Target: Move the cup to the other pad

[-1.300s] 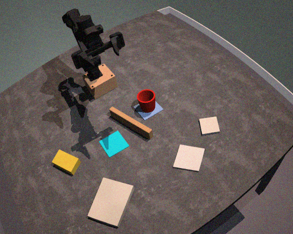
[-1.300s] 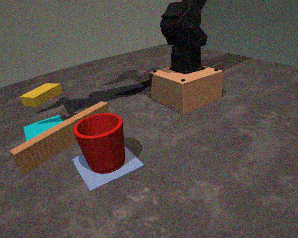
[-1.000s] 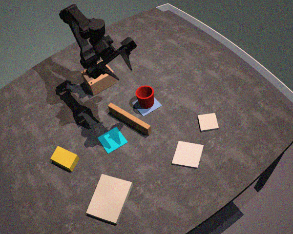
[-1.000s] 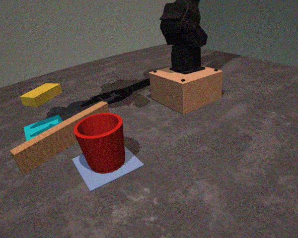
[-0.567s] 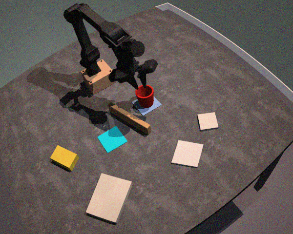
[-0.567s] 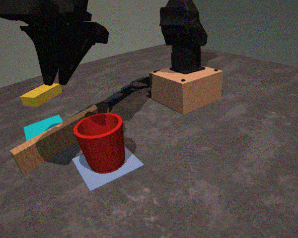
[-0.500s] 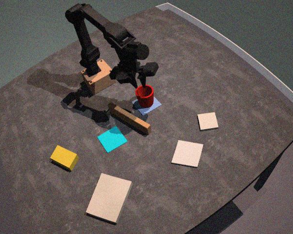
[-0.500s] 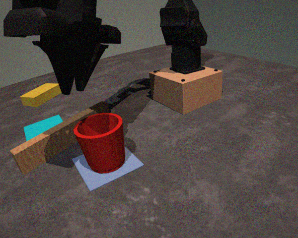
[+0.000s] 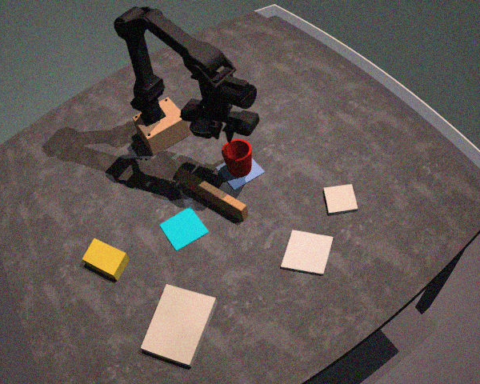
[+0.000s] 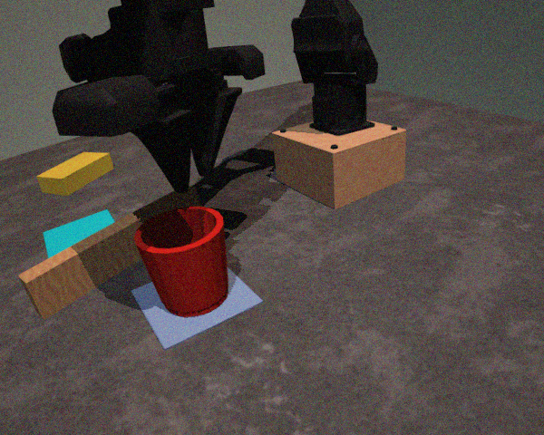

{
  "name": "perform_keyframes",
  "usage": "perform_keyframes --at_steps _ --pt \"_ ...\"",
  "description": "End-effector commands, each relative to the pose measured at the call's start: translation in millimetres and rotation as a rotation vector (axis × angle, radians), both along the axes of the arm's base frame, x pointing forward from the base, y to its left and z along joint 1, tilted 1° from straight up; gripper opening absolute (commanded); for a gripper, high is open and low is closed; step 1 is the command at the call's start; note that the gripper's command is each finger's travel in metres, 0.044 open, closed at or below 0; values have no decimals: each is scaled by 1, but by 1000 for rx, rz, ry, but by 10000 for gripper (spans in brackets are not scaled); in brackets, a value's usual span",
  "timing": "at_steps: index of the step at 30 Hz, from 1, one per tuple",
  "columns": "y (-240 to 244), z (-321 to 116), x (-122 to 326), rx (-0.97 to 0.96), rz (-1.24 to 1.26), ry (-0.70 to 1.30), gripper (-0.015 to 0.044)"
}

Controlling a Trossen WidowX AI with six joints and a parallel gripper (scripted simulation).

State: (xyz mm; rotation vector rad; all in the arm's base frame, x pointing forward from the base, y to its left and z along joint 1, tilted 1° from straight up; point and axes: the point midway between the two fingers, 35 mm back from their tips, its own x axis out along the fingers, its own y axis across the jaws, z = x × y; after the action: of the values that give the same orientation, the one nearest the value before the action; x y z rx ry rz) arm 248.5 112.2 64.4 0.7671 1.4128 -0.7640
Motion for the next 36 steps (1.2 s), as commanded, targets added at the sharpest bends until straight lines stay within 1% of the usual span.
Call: perform_keyframes --at_steps 1,36 --pt "0 -6 0 0 -6 8 148" --pt "0 -64 -1 0 -6 8 148"
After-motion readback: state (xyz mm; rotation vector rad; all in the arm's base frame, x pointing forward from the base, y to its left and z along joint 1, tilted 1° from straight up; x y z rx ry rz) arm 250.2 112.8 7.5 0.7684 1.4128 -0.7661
